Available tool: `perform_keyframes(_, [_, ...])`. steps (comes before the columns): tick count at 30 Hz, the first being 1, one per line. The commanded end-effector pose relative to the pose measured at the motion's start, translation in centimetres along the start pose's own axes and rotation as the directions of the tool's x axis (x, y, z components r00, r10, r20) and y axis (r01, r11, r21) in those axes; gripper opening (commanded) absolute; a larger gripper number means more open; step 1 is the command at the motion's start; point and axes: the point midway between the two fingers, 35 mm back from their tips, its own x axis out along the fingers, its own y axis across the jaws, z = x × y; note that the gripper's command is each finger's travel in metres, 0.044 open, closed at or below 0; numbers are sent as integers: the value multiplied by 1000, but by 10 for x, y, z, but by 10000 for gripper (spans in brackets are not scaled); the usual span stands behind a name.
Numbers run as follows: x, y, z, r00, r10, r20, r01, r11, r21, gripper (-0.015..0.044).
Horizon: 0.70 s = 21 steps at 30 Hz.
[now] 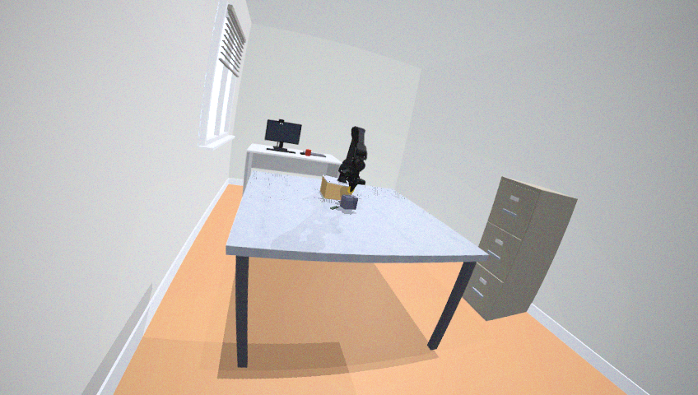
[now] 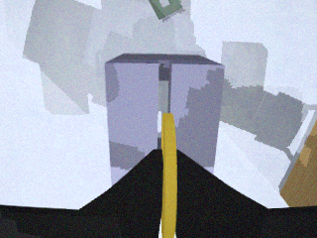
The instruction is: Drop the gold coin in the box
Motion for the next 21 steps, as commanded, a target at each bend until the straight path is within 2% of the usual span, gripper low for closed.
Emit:
perform_keyframes(1, [-1, 0, -3, 1000, 2, 0, -2, 1000, 0, 0])
perform_keyframes(21, [1, 0, -4, 1000, 0, -1, 0, 1000, 1, 0])
